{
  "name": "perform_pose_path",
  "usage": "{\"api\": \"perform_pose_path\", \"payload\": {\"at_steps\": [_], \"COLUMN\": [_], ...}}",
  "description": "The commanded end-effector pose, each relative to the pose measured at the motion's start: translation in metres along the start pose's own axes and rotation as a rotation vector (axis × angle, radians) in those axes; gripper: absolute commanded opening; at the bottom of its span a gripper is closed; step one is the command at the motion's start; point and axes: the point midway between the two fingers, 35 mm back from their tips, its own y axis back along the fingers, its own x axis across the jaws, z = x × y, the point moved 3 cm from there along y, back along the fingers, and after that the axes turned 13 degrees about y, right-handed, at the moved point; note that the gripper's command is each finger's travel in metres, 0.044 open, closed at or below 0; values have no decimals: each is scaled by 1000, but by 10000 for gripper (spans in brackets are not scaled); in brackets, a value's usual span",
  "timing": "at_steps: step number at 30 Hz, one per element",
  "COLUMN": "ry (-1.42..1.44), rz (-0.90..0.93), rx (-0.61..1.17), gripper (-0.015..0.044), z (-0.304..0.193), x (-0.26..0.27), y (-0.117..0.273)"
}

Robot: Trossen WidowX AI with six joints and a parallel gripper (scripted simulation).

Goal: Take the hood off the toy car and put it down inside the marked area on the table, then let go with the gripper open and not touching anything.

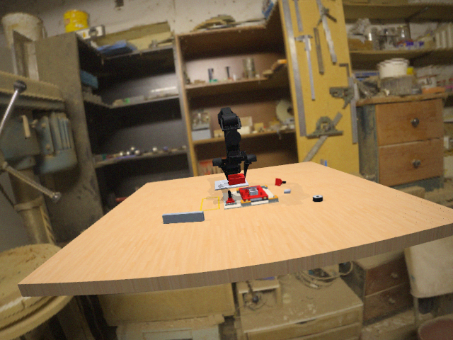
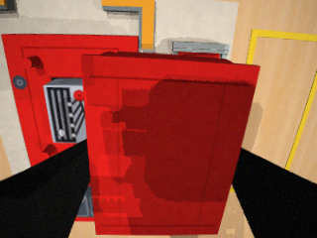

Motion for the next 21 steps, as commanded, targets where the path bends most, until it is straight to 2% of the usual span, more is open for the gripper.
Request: {"api": "perform_pose_path", "payload": {"at_steps": [1,21], "ry": [7,20], "rz": [2,-1], "rx": [-3,-4], "gripper": [0,0], "z": [-4,-34], "x": [-14,-90], "y": [2,4]}}
